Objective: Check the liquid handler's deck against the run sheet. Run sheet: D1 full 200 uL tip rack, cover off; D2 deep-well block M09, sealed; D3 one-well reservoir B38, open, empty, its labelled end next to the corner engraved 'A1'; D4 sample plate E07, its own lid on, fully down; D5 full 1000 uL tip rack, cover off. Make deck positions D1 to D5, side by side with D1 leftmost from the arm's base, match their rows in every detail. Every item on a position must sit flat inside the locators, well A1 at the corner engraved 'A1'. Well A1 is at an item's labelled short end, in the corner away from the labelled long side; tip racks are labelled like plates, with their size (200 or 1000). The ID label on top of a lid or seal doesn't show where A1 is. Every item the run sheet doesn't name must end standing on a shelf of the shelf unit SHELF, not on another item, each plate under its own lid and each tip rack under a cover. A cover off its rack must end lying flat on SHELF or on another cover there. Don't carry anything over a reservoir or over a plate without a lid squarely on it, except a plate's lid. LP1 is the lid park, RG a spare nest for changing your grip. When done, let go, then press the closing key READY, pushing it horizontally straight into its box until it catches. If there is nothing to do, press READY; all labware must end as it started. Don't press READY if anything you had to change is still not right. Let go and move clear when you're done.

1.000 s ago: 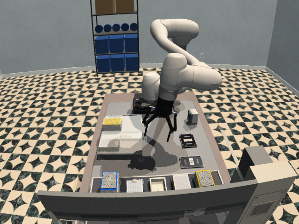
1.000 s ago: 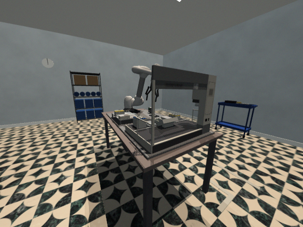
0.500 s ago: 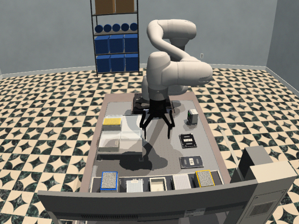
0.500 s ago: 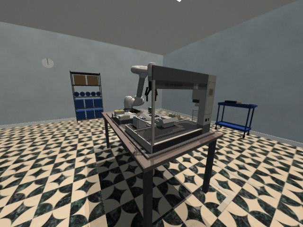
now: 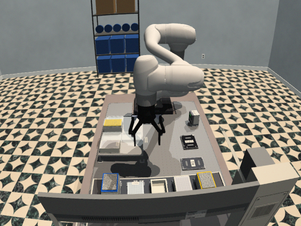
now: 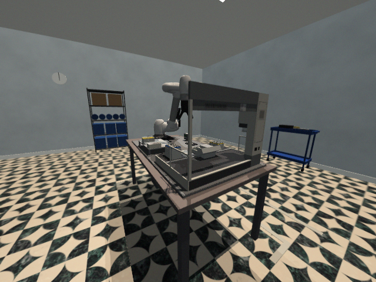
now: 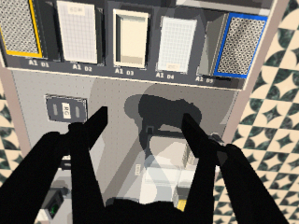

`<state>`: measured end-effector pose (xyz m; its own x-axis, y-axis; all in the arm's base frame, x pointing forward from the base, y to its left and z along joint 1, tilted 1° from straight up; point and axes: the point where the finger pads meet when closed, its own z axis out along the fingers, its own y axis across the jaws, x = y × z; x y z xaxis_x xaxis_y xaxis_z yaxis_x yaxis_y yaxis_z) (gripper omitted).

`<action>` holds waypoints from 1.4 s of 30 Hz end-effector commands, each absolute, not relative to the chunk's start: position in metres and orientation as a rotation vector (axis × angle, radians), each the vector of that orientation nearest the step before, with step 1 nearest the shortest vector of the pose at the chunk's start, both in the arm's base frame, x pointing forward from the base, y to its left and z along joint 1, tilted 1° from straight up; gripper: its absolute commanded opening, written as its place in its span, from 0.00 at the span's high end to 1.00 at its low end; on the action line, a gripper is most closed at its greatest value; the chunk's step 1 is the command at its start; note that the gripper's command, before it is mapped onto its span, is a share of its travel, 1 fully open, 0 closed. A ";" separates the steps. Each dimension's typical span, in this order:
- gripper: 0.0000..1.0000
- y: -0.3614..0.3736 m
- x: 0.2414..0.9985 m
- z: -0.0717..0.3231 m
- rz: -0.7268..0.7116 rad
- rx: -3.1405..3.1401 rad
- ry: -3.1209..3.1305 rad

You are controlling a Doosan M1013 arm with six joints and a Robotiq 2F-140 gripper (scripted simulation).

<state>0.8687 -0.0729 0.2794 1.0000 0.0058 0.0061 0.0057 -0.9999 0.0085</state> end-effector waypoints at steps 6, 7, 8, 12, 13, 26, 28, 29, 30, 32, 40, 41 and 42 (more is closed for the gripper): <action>0.21 -0.099 0.886 0.281 0.012 3.133 0.009; 0.21 -0.103 0.889 0.281 0.012 3.133 0.009; 0.21 -0.107 0.892 0.281 0.012 3.133 0.009; 0.21 -0.124 0.903 0.282 0.012 3.133 0.009; 0.21 -0.128 0.906 0.282 0.012 3.133 0.009; 0.21 -0.174 0.936 0.282 0.012 3.133 0.009; 0.21 -0.182 0.942 0.282 0.012 3.133 0.009; 0.21 -0.186 0.944 0.282 0.012 3.133 0.009; 0.21 -0.191 0.947 0.282 0.012 3.133 0.009; 0.21 -0.199 0.953 0.283 0.012 3.133 0.009; 0.21 -0.224 0.969 0.283 0.012 3.133 0.009; 0.21 -0.228 0.972 0.283 0.012 3.133 0.009; 0.21 -0.232 0.975 0.283 0.012 3.133 0.009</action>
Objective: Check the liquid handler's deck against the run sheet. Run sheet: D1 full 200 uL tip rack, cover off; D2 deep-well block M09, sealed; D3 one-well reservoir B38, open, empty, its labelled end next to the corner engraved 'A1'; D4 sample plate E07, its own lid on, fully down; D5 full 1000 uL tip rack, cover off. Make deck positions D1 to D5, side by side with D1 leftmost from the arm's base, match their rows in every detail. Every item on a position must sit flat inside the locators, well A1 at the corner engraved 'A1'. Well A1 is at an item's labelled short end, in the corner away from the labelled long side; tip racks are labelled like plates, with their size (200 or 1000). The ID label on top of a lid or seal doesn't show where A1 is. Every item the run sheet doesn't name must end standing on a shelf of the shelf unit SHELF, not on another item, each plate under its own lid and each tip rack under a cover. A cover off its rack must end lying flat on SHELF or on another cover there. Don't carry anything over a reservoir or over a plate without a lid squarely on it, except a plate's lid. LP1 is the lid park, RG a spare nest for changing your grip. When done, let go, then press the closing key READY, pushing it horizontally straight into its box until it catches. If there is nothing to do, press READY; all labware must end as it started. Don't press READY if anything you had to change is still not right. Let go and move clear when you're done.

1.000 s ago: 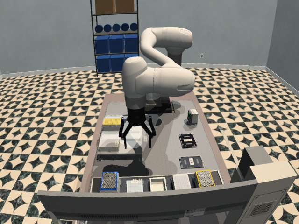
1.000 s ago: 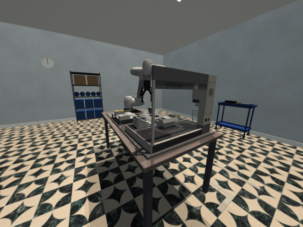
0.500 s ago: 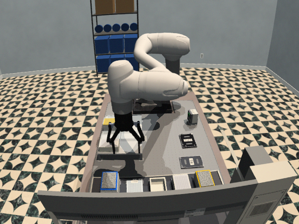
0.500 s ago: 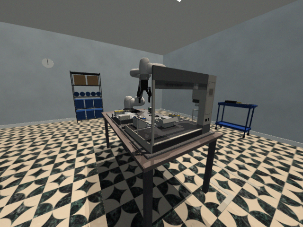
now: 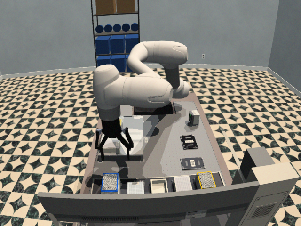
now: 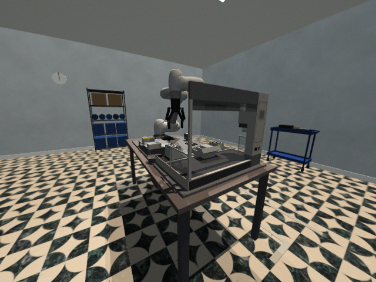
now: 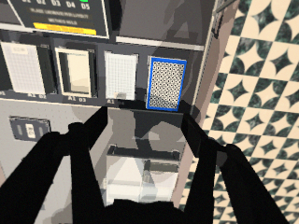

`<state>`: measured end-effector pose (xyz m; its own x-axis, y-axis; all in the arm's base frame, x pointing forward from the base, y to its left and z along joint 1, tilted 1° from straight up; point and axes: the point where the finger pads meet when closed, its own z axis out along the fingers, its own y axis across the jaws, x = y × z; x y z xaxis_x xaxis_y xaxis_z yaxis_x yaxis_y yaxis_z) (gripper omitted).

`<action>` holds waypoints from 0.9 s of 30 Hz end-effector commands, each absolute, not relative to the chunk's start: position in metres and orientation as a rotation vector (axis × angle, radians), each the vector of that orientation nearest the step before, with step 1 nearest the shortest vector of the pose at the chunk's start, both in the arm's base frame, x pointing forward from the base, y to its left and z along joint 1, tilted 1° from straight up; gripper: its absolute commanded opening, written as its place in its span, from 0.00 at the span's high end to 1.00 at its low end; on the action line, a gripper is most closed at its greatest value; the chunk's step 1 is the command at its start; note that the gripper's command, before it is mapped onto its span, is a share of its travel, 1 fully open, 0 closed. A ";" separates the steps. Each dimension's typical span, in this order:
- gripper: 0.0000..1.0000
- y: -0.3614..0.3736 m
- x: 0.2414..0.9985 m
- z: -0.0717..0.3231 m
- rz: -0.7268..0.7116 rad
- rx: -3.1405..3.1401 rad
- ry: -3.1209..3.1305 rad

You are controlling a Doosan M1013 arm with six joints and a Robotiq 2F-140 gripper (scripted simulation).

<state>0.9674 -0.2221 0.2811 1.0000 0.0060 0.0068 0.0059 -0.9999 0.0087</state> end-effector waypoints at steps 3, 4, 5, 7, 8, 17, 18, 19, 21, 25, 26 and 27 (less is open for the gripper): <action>0.21 -0.245 0.983 0.283 0.012 3.133 0.010; 0.21 -0.249 0.986 0.283 0.012 3.133 0.010; 0.21 -0.253 0.989 0.283 0.012 3.133 0.010; 0.21 -0.261 0.994 0.283 0.012 3.133 0.010; 0.21 -0.265 0.997 0.284 0.012 3.133 0.010; 0.21 -0.267 0.998 0.270 0.012 3.133 0.010; 0.21 -0.267 0.998 0.267 0.012 3.133 0.010; 0.21 -0.267 0.998 0.264 0.012 3.133 0.010; 0.21 -0.267 0.998 0.257 0.012 3.133 0.010; 0.21 -0.267 0.998 0.244 0.012 3.133 0.009; 0.21 -0.267 0.998 0.244 0.012 3.133 0.009; 0.21 -0.267 0.998 0.244 0.012 3.133 0.009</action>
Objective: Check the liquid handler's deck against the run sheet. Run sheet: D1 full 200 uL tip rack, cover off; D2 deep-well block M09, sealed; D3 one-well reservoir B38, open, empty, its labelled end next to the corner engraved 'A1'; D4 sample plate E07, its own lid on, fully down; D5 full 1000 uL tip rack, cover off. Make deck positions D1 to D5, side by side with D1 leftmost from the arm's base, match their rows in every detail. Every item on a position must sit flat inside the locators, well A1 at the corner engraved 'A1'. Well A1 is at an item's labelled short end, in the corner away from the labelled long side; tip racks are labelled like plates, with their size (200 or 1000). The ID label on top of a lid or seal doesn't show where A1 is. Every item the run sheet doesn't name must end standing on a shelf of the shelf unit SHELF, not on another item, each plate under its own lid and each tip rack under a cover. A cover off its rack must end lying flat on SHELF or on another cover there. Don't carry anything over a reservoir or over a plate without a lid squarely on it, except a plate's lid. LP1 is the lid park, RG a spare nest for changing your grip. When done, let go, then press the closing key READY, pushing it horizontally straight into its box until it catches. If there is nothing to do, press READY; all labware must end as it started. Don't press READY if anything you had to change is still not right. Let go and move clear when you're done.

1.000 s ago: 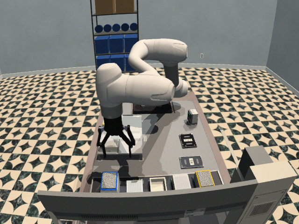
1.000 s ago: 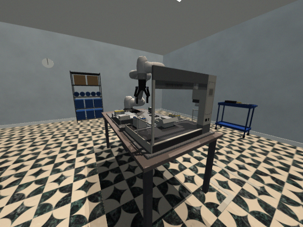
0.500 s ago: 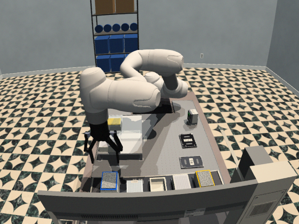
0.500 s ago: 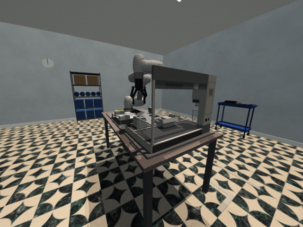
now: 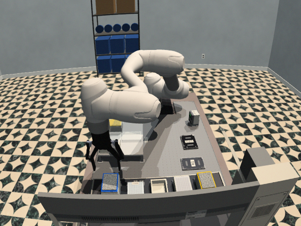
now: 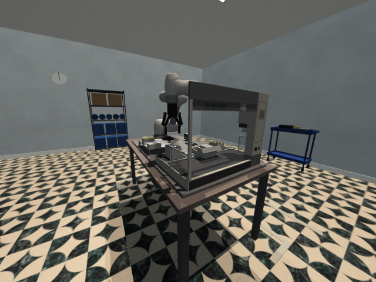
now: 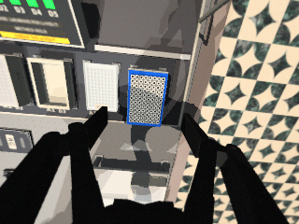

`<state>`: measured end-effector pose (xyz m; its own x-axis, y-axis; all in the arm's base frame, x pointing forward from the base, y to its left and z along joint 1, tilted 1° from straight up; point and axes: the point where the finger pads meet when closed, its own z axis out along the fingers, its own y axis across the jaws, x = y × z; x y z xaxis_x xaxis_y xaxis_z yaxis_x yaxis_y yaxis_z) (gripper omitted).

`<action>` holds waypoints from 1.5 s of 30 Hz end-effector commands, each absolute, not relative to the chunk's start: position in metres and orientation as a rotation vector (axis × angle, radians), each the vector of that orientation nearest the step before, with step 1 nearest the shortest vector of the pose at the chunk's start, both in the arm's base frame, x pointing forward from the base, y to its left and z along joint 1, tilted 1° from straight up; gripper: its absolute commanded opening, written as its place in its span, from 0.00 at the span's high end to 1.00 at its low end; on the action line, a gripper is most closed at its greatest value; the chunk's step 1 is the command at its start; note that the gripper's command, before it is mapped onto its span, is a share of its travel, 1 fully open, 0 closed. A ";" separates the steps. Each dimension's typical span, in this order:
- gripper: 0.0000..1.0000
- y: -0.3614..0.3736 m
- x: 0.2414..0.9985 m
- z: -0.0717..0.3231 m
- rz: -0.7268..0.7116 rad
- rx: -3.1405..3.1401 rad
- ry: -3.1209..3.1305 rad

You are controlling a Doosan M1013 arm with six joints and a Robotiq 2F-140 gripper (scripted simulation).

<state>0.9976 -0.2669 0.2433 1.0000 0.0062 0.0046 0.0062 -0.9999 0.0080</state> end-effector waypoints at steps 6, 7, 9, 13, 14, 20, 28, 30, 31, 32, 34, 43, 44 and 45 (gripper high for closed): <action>0.21 -0.267 0.998 0.224 0.012 3.133 0.009; 0.21 -0.267 0.998 0.220 0.012 3.133 0.009; 0.21 -0.267 0.998 0.214 0.012 3.133 0.009; 0.21 -0.267 0.998 0.200 0.012 3.133 0.009; 0.21 -0.267 0.998 0.197 0.012 3.133 0.009; 0.21 -0.267 0.998 0.188 0.012 3.133 0.009; 0.21 -0.267 0.998 0.188 0.012 3.133 0.009; 0.21 -0.267 0.998 0.188 0.012 3.133 0.009; 0.21 -0.267 0.998 0.188 0.012 3.133 0.009; 0.21 -0.267 0.998 0.188 0.012 3.133 0.009; 0.21 -0.267 0.998 0.188 0.012 3.133 0.009; 0.21 -0.267 0.998 0.188 0.012 3.133 0.009; 0.21 -0.267 0.998 0.188 0.012 3.133 0.009; 0.21 -0.267 0.998 0.188 0.012 3.133 0.009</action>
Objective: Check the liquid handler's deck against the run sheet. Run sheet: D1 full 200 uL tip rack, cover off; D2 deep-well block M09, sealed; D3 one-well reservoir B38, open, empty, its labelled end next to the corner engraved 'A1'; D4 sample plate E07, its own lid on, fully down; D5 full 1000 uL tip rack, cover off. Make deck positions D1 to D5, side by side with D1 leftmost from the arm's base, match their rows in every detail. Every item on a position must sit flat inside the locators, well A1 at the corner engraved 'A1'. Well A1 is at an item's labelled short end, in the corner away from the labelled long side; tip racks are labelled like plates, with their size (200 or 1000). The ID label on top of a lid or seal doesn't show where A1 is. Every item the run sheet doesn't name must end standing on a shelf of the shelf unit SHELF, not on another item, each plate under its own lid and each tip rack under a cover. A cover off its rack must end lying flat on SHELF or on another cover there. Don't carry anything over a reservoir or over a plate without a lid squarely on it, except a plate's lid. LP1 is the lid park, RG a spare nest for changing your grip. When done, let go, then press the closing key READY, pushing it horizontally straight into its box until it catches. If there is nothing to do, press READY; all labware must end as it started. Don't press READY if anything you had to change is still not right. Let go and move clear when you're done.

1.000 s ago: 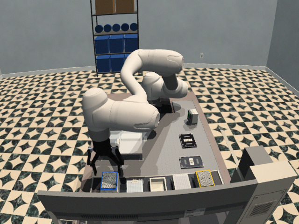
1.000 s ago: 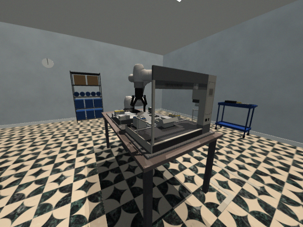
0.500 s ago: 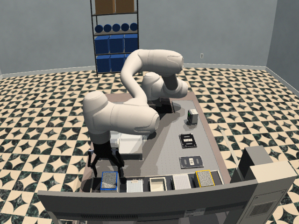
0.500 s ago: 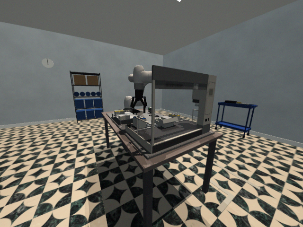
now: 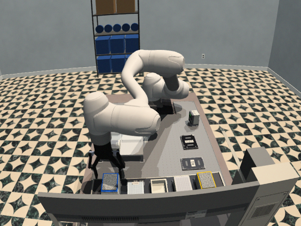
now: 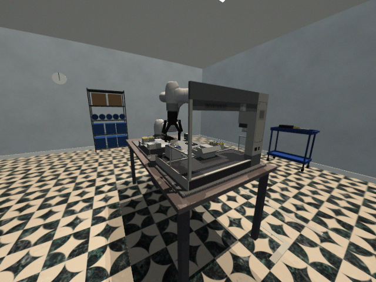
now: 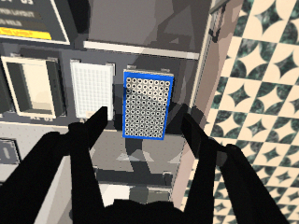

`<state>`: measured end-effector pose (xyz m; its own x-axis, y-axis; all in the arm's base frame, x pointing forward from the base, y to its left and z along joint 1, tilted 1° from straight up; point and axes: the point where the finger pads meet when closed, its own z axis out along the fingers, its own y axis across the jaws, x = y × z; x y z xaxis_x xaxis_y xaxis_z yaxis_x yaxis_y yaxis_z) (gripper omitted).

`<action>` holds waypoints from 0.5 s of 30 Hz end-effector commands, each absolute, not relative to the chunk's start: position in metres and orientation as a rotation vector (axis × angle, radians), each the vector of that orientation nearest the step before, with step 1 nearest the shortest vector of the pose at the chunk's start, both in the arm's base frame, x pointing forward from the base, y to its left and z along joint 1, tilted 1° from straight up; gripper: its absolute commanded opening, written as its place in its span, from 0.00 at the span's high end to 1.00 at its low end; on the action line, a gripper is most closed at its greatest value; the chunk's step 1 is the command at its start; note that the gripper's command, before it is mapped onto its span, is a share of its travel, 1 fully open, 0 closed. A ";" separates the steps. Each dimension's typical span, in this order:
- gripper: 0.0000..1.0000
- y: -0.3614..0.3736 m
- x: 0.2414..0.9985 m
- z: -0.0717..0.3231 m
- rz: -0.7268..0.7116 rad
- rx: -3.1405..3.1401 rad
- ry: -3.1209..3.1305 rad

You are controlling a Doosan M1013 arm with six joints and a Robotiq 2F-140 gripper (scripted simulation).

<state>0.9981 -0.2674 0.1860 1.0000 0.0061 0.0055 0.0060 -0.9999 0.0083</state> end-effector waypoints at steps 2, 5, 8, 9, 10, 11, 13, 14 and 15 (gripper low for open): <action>0.21 -0.267 0.998 0.188 0.012 3.133 0.009; 0.21 -0.267 0.998 0.188 0.012 3.133 0.009; 0.21 -0.257 0.998 0.188 0.012 3.133 0.009; 0.21 -0.252 0.998 0.188 0.012 3.133 0.009; 0.21 -0.247 0.998 0.188 0.012 3.133 0.009; 0.21 -0.242 0.998 0.188 0.012 3.133 0.009; 0.21 -0.232 0.998 0.187 0.012 3.133 0.009; 0.21 -0.227 0.998 0.187 0.012 3.133 0.009; 0.21 -0.222 0.998 0.187 0.012 3.133 0.009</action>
